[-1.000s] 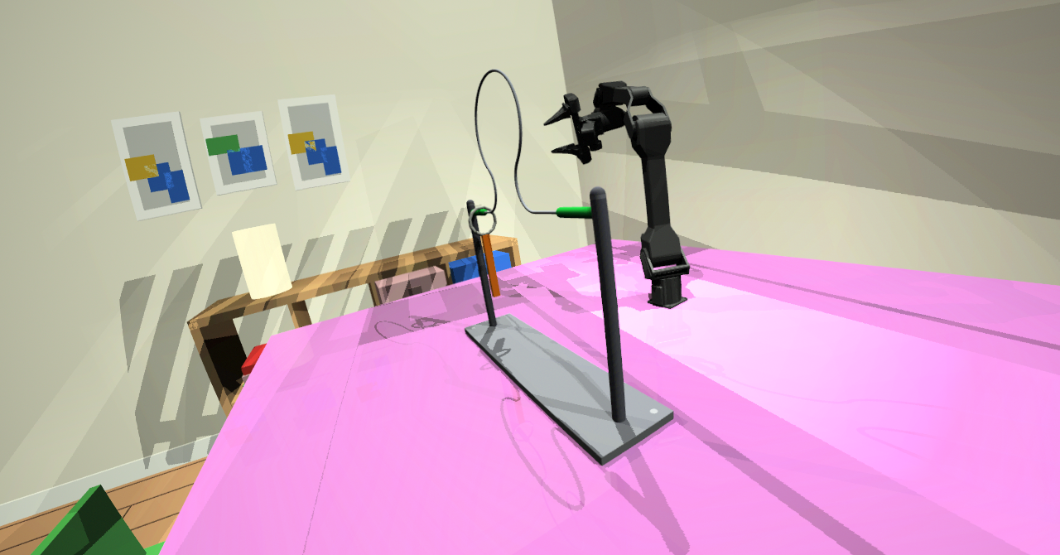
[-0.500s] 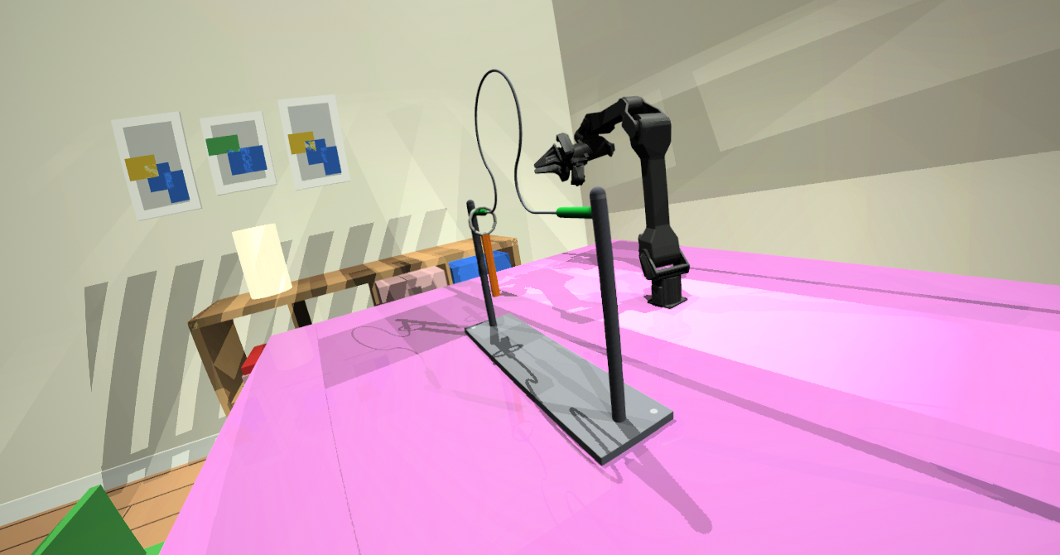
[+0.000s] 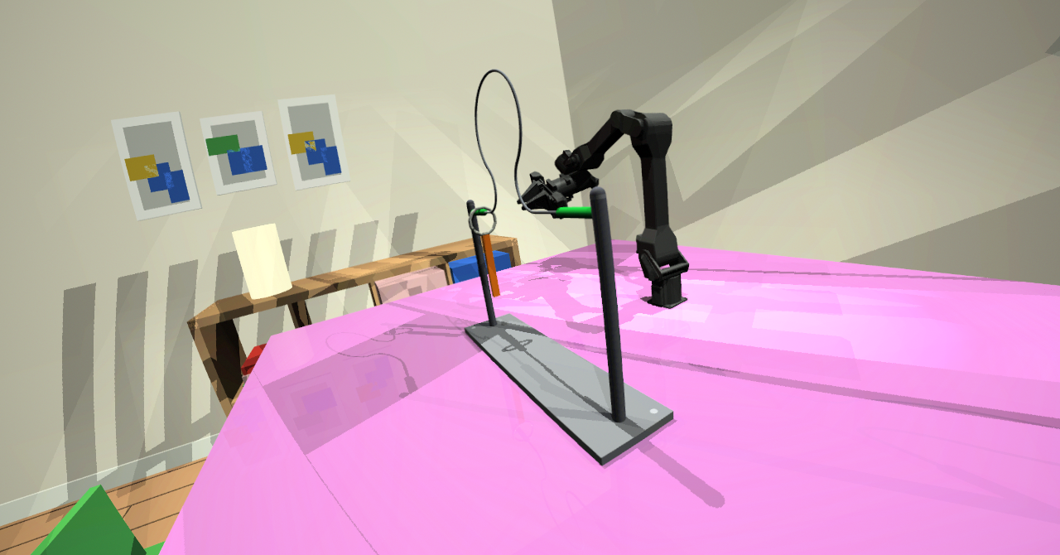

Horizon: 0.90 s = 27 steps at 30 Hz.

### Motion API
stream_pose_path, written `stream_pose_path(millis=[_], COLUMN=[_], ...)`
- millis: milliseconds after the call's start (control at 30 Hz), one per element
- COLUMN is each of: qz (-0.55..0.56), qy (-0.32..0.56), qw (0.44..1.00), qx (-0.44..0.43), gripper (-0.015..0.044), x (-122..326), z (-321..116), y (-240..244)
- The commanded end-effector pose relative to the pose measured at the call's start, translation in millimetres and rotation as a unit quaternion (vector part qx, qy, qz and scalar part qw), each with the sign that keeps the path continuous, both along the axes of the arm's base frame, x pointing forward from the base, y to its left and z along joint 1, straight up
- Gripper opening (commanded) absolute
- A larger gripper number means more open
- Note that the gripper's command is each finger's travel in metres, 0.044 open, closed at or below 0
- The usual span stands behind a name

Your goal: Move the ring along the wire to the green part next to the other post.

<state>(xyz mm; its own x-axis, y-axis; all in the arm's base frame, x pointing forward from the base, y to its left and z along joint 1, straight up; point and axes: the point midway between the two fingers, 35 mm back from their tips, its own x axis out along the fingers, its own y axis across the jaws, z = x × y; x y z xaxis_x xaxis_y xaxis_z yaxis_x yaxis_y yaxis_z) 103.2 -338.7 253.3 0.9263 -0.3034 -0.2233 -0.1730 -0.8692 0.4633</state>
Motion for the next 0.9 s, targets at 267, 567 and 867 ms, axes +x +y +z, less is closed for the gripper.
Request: stream_pose_path(millis=[267, 567, 867], qz=[0.108, 0.178, 0.221], qy=[0.085, 0.127, 0.153], qw=[0.950, 0.843, 0.672], qx=[-0.279, -0.491, -0.690], gripper=[0.0160, 0.0160, 0.0160], x=[48.2, 79.4, 100.5], z=[-62.7, -104.1, -138.2], y=[22.8, 56.4, 103.3])
